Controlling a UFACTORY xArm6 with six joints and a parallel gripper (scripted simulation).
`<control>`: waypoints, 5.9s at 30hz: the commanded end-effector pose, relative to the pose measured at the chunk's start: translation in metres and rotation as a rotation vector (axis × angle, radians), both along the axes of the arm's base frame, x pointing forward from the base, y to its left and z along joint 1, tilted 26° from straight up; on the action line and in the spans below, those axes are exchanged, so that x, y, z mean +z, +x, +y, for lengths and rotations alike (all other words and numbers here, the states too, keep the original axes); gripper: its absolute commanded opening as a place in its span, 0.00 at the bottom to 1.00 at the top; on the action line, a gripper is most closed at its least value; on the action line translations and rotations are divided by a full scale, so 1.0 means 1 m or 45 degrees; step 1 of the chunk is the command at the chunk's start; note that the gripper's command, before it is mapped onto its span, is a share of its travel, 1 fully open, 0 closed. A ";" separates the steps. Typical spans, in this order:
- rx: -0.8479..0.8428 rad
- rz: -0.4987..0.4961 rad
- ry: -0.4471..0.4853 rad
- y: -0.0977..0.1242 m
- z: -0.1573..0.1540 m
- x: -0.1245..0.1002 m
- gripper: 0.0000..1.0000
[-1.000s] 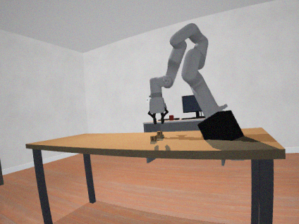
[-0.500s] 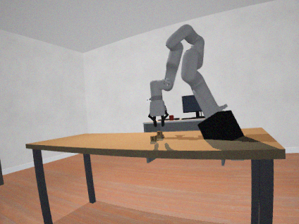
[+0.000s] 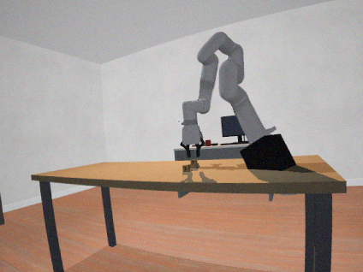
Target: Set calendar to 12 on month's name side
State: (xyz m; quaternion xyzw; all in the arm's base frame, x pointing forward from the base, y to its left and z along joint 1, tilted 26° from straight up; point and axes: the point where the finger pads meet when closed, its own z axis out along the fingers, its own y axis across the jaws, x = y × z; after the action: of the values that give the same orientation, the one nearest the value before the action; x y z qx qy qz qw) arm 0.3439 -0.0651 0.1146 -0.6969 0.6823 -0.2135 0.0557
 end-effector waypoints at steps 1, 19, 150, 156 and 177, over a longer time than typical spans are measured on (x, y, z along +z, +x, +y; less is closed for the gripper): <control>0.000 -0.004 -0.002 0.002 -0.001 -0.002 0.47; 0.000 -0.004 -0.002 0.003 -0.002 -0.005 0.47; 0.000 -0.004 -0.002 0.014 -0.007 -0.028 0.47; 0.000 -0.004 -0.002 0.014 -0.007 -0.028 0.47; 0.000 -0.004 -0.002 0.014 -0.007 -0.028 0.27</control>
State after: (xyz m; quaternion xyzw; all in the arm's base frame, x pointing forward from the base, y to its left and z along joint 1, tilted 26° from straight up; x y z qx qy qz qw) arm 0.3573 -0.0724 0.0859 -0.6968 0.6824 -0.2140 0.0555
